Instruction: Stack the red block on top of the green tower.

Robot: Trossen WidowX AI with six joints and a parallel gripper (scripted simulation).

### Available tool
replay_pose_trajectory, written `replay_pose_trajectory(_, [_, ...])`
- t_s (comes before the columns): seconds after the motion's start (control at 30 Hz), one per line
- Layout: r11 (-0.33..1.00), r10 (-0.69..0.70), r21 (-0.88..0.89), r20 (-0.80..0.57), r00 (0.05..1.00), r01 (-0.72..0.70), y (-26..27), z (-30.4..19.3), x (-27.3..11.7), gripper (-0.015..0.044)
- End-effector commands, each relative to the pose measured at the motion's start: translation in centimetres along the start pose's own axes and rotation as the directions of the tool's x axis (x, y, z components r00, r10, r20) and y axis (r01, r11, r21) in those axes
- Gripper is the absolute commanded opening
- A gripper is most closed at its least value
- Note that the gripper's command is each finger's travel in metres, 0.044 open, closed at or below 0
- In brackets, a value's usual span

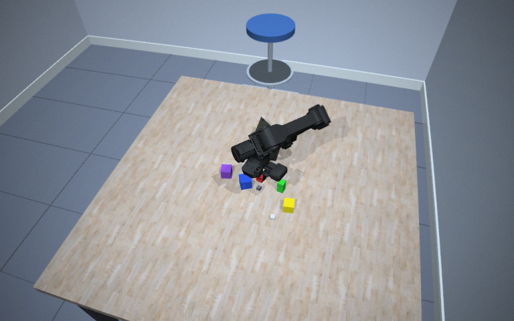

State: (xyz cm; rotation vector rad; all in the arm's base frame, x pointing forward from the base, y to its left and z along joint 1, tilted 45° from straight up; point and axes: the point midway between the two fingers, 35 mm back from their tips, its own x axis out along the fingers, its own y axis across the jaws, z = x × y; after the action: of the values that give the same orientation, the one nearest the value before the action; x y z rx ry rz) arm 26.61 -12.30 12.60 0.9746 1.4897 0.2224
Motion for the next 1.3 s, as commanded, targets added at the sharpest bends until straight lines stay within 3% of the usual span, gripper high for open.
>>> replay_pose_trajectory(0.0, [1.0,0.004,0.005,0.006,1.0,-0.004,1.0,-1.8,0.1,0.0])
replay_pose_trajectory(0.6, [1.0,0.003,0.009,0.013,1.0,-0.003,3.4,-8.9,1.8,0.0])
replay_pose_trajectory(1.27, [1.0,0.013,-0.017,-0.028,1.0,-0.013,3.6,-9.3,6.3,0.0])
